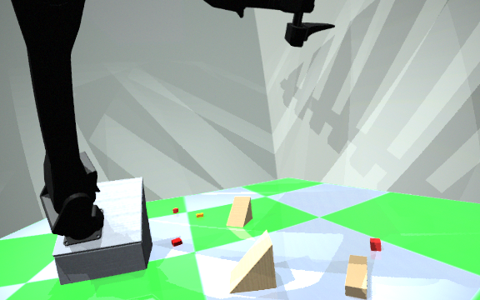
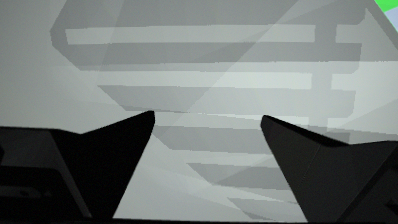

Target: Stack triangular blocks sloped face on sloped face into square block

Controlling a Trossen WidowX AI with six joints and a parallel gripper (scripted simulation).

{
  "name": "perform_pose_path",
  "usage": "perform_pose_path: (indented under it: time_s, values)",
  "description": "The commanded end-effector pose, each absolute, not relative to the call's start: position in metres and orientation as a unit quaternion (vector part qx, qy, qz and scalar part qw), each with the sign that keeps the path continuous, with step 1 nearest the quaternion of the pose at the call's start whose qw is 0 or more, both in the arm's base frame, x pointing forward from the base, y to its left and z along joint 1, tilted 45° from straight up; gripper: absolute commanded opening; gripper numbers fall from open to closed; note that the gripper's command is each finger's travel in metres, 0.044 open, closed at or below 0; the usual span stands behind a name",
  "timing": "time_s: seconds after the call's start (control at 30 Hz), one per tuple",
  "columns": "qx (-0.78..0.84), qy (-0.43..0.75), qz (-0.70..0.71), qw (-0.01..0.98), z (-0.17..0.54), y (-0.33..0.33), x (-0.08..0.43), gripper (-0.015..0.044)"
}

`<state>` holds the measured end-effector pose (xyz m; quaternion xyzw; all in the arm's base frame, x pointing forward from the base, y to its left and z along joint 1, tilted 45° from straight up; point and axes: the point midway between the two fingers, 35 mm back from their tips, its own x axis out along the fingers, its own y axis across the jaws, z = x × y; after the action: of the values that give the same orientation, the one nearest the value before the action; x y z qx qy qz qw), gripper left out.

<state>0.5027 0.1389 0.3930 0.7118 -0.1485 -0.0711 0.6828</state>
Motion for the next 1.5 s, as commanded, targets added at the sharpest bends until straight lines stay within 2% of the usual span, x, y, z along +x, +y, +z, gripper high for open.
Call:
perform_pose_path:
  time_s: [0.0,0.27,0.47,0.6,0.73,1.03,1.47]
  values:
    - [0.607,-0.060,-0.135,0.781,0.328,0.157,0.526,0.0440]
    - [0.335,0.151,-0.224,0.903,0.196,0.173,0.537,0.0440]
    - [0.089,0.331,-0.242,0.908,0.101,0.170,0.515,0.0440]
    - [-0.080,0.452,-0.225,0.859,0.045,0.160,0.488,0.0440]
    - [-0.232,0.563,-0.188,0.771,0.001,0.146,0.454,0.0440]
    - [-0.470,0.751,-0.064,0.460,-0.048,0.108,0.371,0.0440]
    - [-0.472,0.752,-0.062,0.456,-0.049,0.107,0.370,0.0440]
